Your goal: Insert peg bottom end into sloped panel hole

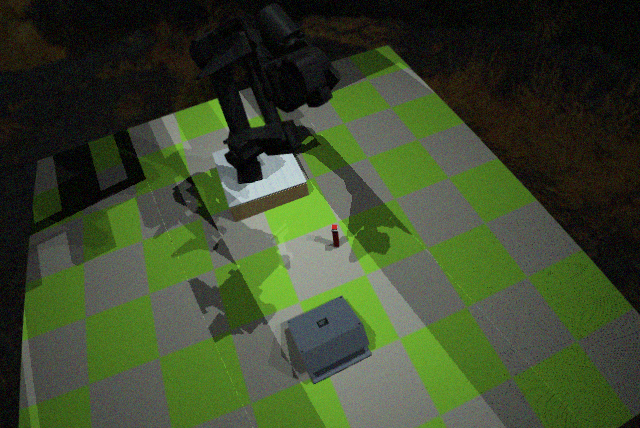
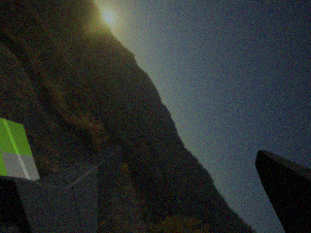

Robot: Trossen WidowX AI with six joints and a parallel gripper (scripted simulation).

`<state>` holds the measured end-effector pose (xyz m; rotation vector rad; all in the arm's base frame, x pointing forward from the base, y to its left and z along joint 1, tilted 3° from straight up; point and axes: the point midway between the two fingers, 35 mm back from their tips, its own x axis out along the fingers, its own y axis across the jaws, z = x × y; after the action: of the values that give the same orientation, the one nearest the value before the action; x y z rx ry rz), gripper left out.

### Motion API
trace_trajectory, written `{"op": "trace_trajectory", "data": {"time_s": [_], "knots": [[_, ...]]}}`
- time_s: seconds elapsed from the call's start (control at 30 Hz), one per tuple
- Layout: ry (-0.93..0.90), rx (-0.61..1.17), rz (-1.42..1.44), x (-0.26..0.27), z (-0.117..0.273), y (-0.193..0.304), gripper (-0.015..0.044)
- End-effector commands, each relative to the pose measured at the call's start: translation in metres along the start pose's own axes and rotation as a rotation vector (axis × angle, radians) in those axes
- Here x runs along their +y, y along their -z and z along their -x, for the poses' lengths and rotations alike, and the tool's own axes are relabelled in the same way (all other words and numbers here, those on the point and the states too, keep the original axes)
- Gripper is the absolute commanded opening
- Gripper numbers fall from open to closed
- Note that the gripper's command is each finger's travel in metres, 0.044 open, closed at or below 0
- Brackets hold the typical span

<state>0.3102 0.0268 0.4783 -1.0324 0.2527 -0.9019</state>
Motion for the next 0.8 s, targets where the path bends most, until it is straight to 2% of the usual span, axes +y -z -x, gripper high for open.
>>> {"op": "trace_trajectory", "data": {"time_s": [0.0, 0.03, 0.77], "knots": [[0.0, -0.002, -0.001, 0.0, 0.0, 0.0, 0.0426], [0.0, -0.009, -0.003, 0.001, 0.0, -0.002, 0.044], [-0.128, -0.287, -0.108, 0.067, 0.012, -0.057, 0.044]]}}
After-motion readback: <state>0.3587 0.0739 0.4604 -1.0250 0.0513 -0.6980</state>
